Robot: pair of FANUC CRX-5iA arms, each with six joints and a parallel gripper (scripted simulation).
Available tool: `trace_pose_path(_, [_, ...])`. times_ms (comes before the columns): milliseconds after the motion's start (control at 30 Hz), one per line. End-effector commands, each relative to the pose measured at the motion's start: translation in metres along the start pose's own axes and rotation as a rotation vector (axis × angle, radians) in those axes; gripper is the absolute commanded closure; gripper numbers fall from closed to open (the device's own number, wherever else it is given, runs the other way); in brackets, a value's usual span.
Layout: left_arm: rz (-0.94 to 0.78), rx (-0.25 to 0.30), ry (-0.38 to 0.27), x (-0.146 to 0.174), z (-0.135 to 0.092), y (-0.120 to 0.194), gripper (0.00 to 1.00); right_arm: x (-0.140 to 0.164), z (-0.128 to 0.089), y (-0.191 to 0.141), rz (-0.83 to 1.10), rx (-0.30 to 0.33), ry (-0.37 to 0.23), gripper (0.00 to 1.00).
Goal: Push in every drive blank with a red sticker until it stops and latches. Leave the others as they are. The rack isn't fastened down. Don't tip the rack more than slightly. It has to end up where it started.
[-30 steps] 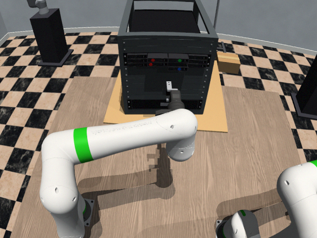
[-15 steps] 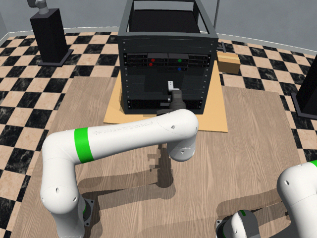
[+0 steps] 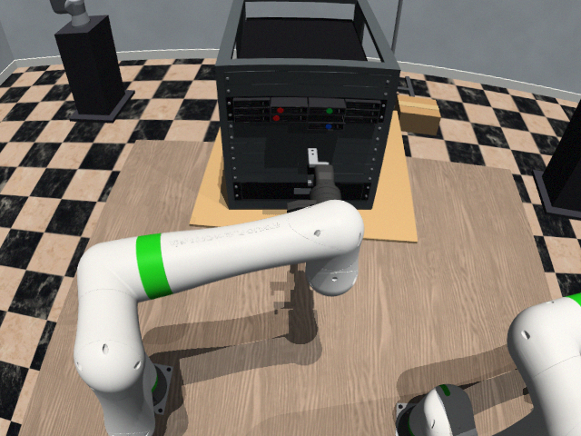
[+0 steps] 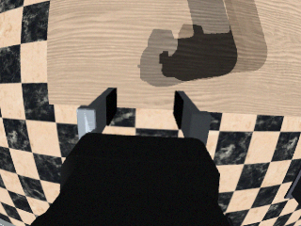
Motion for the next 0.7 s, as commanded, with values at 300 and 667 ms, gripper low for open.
trace_pose_path(300, [-0.002, -0.001, 0.000, 0.0000, 0.0000, 0.0014, 0.00, -0.0001, -0.0008, -0.0002, 0.000, 0.001, -0.002, 0.00])
trace_pose_path(667, [-0.002, -0.003, 0.000, -0.0013, 0.0023, 0.0010, 0.00, -0.0001, -0.0008, -0.0002, 0.000, 0.001, -0.002, 0.00])
Point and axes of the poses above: on each arm, the point where the finger pads meet when closed, its own z axis out along the fingers, its own y axis across the jaws, x = y × z, the point moved 3 cm from there along -z, back along the fingers, and after that the axes turned 11 degrees about -z, right-handed, at the moved point
